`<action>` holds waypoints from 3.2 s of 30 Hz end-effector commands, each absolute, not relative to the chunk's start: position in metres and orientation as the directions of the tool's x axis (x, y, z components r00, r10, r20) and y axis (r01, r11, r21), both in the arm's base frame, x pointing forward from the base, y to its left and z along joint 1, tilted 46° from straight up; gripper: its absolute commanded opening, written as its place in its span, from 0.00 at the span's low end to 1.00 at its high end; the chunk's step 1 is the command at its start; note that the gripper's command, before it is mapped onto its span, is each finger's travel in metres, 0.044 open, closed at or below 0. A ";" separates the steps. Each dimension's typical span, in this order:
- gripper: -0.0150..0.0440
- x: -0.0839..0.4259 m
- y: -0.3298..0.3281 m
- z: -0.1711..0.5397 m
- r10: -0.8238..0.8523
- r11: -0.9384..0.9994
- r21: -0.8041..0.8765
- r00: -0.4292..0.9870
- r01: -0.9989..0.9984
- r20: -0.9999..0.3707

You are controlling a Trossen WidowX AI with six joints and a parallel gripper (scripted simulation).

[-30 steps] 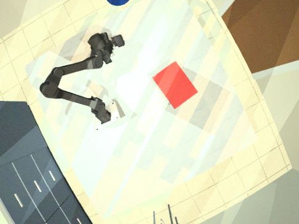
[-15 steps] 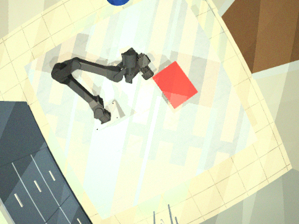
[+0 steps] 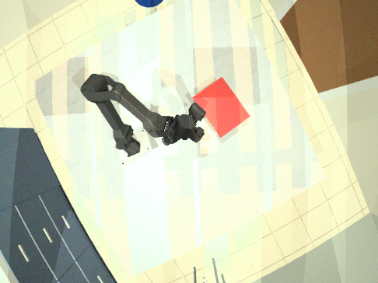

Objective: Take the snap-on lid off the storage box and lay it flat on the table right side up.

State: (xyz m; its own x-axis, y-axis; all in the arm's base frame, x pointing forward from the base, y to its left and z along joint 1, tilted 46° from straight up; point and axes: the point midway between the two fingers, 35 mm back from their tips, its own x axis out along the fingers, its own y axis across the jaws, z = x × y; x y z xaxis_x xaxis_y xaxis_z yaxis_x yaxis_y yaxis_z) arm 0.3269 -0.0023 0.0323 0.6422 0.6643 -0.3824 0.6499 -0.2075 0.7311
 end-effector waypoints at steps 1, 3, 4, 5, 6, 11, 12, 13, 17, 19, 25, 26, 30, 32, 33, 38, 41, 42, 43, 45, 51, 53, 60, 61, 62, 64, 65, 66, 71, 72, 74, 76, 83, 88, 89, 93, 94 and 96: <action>0.65 0.315 -0.024 0.014 0.637 -0.379 0.594 0.666 0.710 -0.389; 0.65 0.315 -0.024 0.014 0.637 -0.379 0.594 0.666 0.710 -0.389; 0.65 0.315 -0.024 0.014 0.637 -0.379 0.594 0.666 0.710 -0.389; 0.65 0.315 -0.024 0.014 0.637 -0.379 0.594 0.666 0.710 -0.389; 0.65 0.315 -0.024 0.014 0.637 -0.379 0.594 0.666 0.710 -0.389; 0.65 0.316 -0.023 0.016 0.636 -0.362 0.611 0.666 0.704 -0.390; 0.65 0.315 -0.024 0.015 0.637 -0.371 0.603 0.666 0.707 -0.389; 0.65 0.315 -0.024 0.014 0.637 -0.379 0.594 0.666 0.710 -0.389; 0.65 0.313 -0.007 -0.006 0.637 -0.377 0.593 0.664 0.711 -0.391; 0.65 0.310 0.006 -0.018 0.638 -0.379 0.593 0.665 0.710 -0.389; 0.65 0.309 0.011 -0.021 0.638 -0.380 0.593 0.665 0.710 -0.387; 0.65 0.309 0.012 -0.021 0.638 -0.380 0.593 0.665 0.710 -0.388; 0.65 0.312 0.014 -0.023 0.638 -0.376 0.595 0.664 0.711 -0.390; 0.65 0.314 0.016 -0.025 0.638 -0.375 0.594 0.663 0.711 -0.391; 0.65 0.316 0.016 -0.025 0.638 -0.375 0.594 0.663 0.712 -0.392; 0.65 0.321 0.021 -0.028 0.638 -0.373 0.594 0.662 0.713 -0.394; 0.65 0.325 0.024 -0.030 0.638 -0.372 0.594 0.662 0.713 -0.395; 0.65 0.326 0.025 -0.031 0.638 -0.372 0.594 0.662 0.713 -0.395; 0.65 0.327 0.026 -0.031 0.638 -0.372 0.594 0.662 0.713 -0.395; 0.65 0.329 0.028 -0.033 0.637 -0.372 0.594 0.662 0.713 -0.395; 0.65 0.336 0.034 -0.036 0.638 -0.373 0.593 0.662 0.713 -0.394; 0.65 0.338 0.036 -0.037 0.638 -0.374 0.593 0.662 0.713 -0.394; 0.65 0.345 0.044 -0.041 0.638 -0.376 0.593 0.663 0.712 -0.391; 0.65 0.346 0.045 -0.042 0.638 -0.376 0.593 0.663 0.712 -0.391; 0.65 0.347 0.046 -0.042 0.638 -0.377 0.593 0.664 0.711 -0.390; 0.65 0.348 0.048 -0.043 0.638 -0.378 0.593 0.664 0.711 -0.389; 0.65 0.349 0.049 -0.044 0.639 -0.378 0.593 0.664 0.711 -0.388; 0.65 0.350 0.051 -0.044 0.639 -0.379 0.593 0.665 0.710 -0.388; 0.65 0.354 0.056 -0.047 0.639 -0.382 0.593 0.666 0.709 -0.384; 0.65 0.355 0.057 -0.047 0.640 -0.383 0.593 0.666 0.709 -0.384; 0.61 0.355 0.057 -0.047 0.640 -0.383 0.593 0.666 0.709 -0.383; 0.52 0.355 0.057 -0.047 0.640 -0.383 0.593 0.666 0.709 -0.383; 0.44 0.355 0.057 -0.047 0.640 -0.383 0.593 0.666 0.709 -0.383; 0.32 0.355 0.057 -0.047 0.640 -0.383 0.593 0.666 0.709 -0.383; 0.27 0.355 0.057 -0.047 0.640 -0.383 0.593 0.666 0.709 -0.383; 0.25 0.355 0.057 -0.047 0.641 -0.381 0.595 0.666 0.708 -0.382; 0.25 0.355 0.057 -0.046 0.643 -0.379 0.596 0.665 0.708 -0.381; 0.25 0.355 0.057 -0.046 0.643 -0.379 0.596 0.665 0.708 -0.381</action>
State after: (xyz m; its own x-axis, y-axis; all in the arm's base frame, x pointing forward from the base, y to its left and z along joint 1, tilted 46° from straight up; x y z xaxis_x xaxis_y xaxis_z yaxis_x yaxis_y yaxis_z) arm 0.3545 0.0572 -0.0464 0.6649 0.6425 -0.3809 0.7078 -0.3790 0.5962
